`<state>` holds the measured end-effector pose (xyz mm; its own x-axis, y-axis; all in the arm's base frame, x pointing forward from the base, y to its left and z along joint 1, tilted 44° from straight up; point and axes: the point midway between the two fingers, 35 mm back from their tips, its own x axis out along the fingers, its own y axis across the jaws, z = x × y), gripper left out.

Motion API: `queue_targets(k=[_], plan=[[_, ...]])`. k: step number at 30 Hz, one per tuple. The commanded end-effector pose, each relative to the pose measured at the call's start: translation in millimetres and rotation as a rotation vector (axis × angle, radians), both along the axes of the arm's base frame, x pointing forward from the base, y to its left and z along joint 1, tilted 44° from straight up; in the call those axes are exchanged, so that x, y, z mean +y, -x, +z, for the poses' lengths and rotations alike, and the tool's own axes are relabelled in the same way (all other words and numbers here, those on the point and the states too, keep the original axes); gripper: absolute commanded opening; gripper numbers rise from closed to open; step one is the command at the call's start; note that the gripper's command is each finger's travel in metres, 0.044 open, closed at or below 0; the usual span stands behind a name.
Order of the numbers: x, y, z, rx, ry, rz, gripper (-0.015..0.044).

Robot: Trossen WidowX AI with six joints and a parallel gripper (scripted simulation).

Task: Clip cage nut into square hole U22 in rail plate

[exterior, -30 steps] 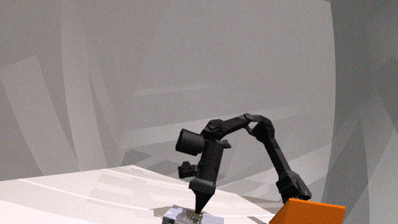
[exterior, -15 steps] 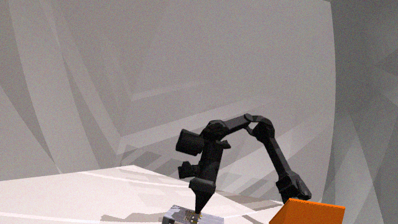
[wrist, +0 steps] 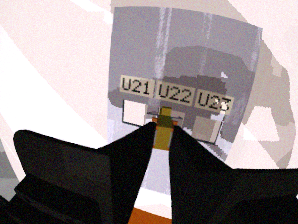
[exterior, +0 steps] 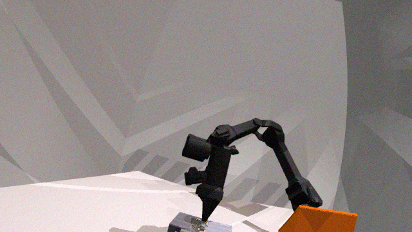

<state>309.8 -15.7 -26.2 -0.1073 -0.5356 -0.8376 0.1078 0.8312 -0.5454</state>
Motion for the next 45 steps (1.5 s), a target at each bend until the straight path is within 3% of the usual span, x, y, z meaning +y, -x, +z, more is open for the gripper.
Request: queue_targets(k=[1, 45], plan=[[0.7, -1.1, 1.9, -0.008, -0.012, 0.004, 0.0027], [-2.6, -0.6, 2.7, -0.016, -0.071, 0.002, 0.0027]])
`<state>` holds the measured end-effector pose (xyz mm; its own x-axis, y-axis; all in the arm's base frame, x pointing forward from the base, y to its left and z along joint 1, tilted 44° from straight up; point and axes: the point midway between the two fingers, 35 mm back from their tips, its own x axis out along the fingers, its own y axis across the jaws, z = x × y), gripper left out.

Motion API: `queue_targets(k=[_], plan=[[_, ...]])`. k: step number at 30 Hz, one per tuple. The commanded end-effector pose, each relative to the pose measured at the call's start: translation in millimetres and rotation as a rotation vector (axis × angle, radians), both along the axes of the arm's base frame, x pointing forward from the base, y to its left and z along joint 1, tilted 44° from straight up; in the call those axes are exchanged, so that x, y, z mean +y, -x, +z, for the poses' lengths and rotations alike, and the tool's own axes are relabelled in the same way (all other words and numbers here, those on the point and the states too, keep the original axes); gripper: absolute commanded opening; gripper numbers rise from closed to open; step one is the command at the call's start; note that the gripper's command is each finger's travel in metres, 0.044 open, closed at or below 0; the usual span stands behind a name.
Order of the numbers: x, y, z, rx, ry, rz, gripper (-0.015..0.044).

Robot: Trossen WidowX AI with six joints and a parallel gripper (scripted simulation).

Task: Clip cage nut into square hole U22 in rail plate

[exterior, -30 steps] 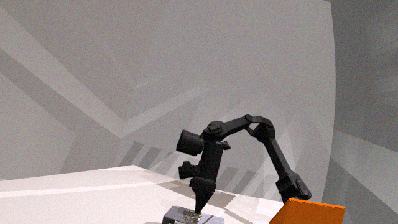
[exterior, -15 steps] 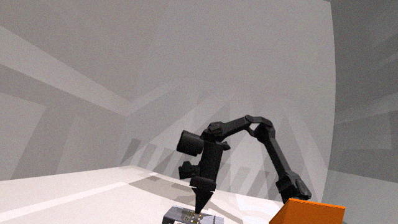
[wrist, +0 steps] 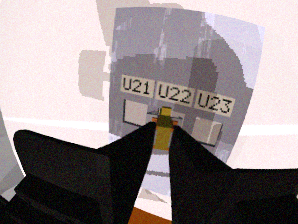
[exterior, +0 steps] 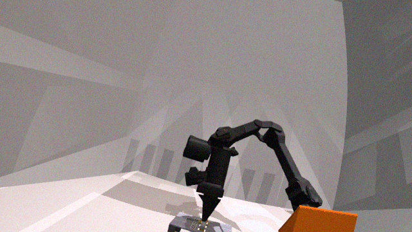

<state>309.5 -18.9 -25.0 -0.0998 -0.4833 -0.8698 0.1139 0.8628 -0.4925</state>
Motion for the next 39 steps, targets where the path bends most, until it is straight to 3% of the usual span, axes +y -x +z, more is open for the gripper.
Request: queue_targets(k=[1, 39], plan=[[0.5, -0.9, 1.6, -0.007, -0.012, 0.003, 0.0027], [-2.8, -0.5, 2.6, -0.016, -0.073, 0.002, 0.0027]])
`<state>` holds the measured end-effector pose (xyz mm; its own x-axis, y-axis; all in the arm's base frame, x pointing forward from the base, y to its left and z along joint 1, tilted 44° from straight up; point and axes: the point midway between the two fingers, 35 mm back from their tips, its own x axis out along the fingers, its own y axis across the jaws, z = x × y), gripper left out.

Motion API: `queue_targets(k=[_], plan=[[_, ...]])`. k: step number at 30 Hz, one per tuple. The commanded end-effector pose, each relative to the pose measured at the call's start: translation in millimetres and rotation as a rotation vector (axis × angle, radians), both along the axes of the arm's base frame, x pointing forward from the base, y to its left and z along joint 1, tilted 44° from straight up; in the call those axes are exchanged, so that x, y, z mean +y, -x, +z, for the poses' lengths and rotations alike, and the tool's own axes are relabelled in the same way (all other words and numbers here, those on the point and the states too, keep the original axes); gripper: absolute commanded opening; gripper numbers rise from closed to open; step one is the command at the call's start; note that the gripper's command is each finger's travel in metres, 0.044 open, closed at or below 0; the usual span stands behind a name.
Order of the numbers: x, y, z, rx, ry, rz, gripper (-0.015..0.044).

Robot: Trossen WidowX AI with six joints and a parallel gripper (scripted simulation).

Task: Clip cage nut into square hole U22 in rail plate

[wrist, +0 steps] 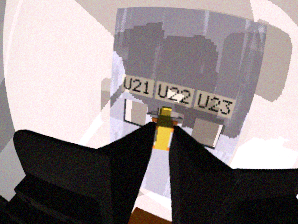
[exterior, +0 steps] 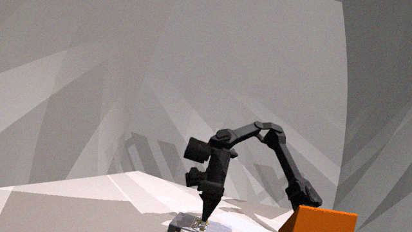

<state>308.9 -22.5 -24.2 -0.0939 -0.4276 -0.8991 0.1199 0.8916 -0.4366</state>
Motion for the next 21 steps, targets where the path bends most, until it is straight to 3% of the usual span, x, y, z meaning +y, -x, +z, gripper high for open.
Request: queue_targets(k=[1, 21], plan=[[0.7, -1.1, 1.8, -0.008, -0.013, 0.004, 0.0027], [-0.9, -0.9, 2.3, -0.012, -0.041, 0.003, 0.0027]])
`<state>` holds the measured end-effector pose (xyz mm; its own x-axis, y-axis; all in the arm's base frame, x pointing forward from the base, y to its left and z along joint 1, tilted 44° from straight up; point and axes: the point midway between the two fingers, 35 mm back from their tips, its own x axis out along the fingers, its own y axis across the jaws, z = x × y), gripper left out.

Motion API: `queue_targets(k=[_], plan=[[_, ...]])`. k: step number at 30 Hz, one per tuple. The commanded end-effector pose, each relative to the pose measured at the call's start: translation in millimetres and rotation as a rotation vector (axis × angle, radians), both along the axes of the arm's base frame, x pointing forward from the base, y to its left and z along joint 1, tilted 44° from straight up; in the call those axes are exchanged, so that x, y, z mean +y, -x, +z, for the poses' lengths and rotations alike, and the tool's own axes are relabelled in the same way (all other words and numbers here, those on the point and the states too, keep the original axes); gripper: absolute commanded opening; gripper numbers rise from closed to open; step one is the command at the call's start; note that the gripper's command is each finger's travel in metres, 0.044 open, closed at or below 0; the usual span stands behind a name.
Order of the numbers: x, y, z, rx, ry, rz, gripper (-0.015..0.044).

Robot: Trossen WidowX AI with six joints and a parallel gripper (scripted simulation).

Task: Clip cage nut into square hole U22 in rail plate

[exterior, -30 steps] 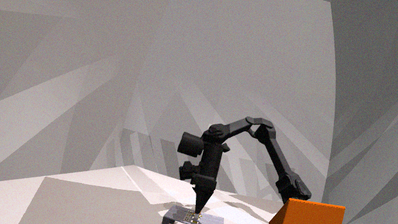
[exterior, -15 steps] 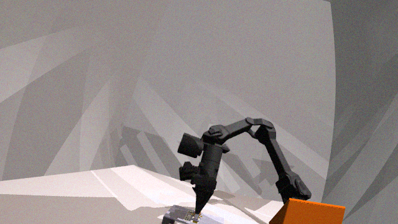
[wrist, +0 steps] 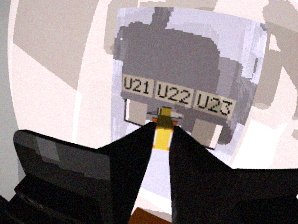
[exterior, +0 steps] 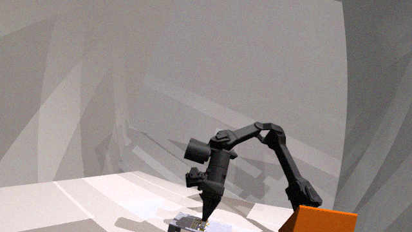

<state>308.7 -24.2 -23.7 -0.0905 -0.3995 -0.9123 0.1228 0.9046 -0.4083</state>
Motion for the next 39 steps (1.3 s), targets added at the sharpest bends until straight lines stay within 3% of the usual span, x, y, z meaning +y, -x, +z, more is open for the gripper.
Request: queue_targets(k=[1, 39], plan=[[0.8, -1.1, 1.8, -0.008, -0.011, 0.004, 0.0027], [-2.7, -0.6, 2.7, -0.016, -0.061, 0.003, 0.0027]])
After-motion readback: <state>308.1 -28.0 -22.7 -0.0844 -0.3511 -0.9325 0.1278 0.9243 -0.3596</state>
